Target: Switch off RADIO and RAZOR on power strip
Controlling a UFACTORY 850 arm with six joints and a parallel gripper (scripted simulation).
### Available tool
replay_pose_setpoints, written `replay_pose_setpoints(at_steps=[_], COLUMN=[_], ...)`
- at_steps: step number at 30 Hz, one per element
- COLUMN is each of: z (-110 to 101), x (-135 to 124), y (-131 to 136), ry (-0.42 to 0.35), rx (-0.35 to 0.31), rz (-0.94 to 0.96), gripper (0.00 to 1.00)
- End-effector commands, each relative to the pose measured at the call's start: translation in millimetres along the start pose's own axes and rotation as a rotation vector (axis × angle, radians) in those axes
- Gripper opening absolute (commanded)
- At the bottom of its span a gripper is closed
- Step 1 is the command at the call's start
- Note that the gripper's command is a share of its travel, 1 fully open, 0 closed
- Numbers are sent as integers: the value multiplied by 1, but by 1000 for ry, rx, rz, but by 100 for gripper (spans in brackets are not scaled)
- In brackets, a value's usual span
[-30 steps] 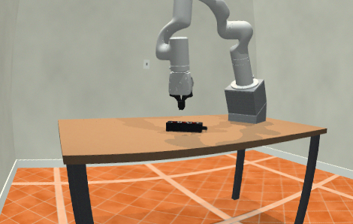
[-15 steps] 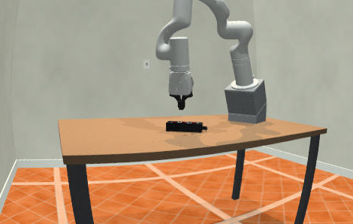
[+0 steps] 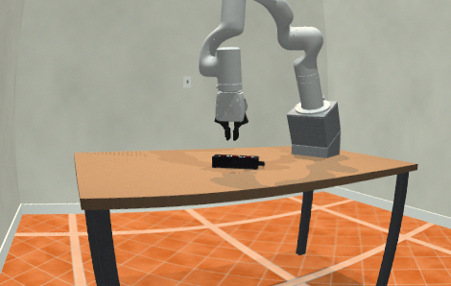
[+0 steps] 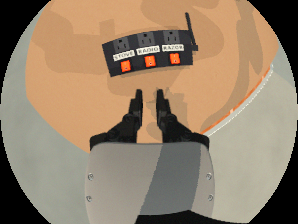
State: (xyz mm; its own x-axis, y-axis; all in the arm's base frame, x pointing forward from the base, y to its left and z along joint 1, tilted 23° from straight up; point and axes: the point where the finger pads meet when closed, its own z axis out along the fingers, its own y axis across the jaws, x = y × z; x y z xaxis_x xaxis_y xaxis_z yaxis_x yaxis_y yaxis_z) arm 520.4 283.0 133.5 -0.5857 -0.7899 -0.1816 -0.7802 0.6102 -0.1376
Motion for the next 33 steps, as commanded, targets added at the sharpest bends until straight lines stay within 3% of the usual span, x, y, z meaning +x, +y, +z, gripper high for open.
replay_pose_setpoints(at_steps=[1, 24, 26, 28, 30, 32, 33], z=[-1, 0, 8, 8, 20, 20, 25], x=[-1, 0, 6, 6, 20, 20, 26], y=[0, 0, 1, 1, 1, 1, 0], ry=[-1, 3, 75, 75, 219, 219, 288], rx=[1, 0, -7, -7, -10, -10, -7], rz=[0, 0, 0, 0, 2, 2, 3], gripper=[100, 100, 100, 100, 100, 100, 100])
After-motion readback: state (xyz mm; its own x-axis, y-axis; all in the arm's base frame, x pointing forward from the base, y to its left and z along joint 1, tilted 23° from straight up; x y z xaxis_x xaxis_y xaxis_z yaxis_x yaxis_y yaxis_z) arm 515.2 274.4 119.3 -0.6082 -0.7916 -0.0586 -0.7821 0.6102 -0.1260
